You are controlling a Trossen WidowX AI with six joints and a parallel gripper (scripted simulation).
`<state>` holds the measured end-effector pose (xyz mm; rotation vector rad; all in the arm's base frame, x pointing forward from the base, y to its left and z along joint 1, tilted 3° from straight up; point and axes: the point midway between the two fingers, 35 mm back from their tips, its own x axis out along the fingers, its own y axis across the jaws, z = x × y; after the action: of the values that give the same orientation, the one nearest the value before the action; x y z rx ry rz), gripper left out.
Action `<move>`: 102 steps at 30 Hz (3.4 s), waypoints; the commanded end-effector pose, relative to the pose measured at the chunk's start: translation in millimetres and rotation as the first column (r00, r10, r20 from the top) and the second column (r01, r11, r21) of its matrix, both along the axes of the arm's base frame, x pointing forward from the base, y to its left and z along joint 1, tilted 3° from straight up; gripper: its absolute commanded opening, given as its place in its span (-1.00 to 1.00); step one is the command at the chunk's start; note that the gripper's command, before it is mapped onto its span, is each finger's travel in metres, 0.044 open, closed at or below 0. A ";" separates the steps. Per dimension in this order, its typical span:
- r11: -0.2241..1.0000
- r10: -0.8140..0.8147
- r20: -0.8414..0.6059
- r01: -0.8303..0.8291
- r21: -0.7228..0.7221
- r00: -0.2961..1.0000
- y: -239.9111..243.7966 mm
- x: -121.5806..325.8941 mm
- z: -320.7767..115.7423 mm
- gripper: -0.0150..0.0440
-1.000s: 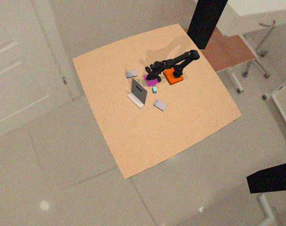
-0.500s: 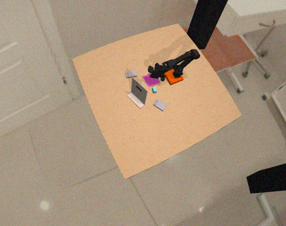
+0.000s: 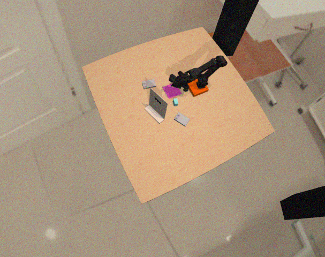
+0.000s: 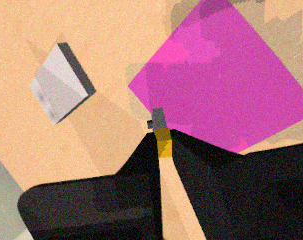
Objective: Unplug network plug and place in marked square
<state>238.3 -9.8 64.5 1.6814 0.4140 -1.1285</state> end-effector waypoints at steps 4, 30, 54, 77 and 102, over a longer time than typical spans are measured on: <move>1.000 -0.006 -0.010 0.006 -0.006 1.000 -0.7 -1.2 -14.0 -0.49; 1.000 -0.006 -0.011 0.006 -0.006 1.000 0.4 -4.1 -55.2 -0.49; 1.000 -0.001 -0.009 0.001 -0.002 1.000 3.9 -0.8 -58.4 -0.49; 1.000 -0.002 -0.010 0.002 -0.003 1.000 5.3 -4.6 -51.9 0.04; 1.000 -0.005 -0.011 0.005 -0.004 1.000 8.0 -15.9 -35.5 0.04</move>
<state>222.2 -1.5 25.5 1.6715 0.4240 -1.1431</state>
